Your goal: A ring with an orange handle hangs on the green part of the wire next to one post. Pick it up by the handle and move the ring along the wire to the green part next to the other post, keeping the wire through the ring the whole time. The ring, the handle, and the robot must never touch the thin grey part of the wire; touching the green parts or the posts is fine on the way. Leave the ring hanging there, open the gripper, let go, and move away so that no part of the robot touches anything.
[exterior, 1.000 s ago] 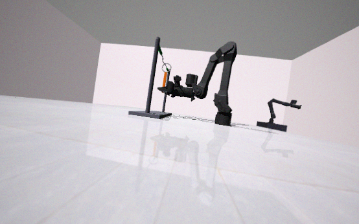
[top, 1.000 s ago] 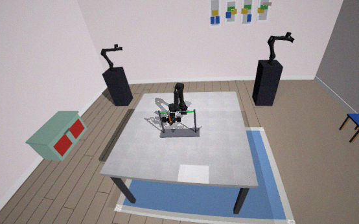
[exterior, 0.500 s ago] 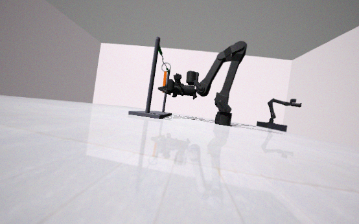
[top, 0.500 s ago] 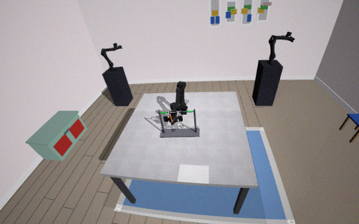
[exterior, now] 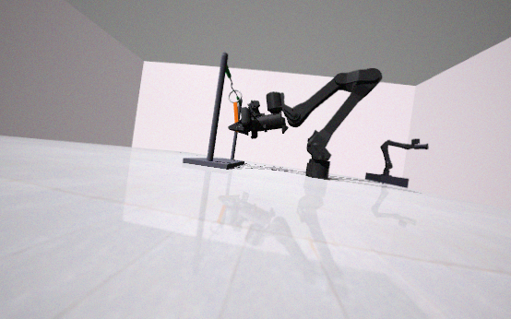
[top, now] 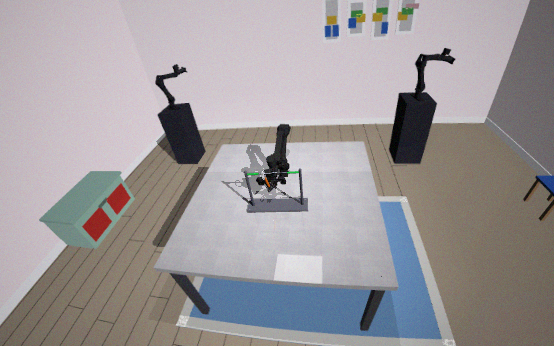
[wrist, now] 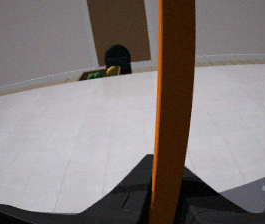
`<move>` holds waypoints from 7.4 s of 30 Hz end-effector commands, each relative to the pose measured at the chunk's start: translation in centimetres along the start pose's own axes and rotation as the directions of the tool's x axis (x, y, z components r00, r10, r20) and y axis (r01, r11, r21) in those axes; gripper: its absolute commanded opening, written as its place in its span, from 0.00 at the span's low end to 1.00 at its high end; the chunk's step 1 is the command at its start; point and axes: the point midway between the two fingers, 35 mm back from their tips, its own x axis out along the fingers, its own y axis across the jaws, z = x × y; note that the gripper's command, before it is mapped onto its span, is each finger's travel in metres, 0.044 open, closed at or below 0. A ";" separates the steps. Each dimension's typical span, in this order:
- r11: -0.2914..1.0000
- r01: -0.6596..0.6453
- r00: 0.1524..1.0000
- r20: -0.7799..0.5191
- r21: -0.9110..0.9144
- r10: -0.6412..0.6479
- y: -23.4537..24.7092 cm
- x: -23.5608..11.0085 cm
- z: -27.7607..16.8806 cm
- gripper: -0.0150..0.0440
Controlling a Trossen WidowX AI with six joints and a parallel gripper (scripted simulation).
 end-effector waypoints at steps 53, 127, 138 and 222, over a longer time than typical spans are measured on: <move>0.968 -0.227 0.930 -0.318 -0.106 0.183 3.3 -4.1 2.2 0.00; 0.984 -0.104 0.974 -0.215 -0.143 0.071 9.8 -4.9 -0.6 0.00; 0.985 -0.101 0.974 -0.213 -0.137 0.070 11.0 -5.0 -0.8 0.00; 0.985 -0.102 0.974 -0.213 -0.137 0.072 13.9 -5.6 -2.7 0.53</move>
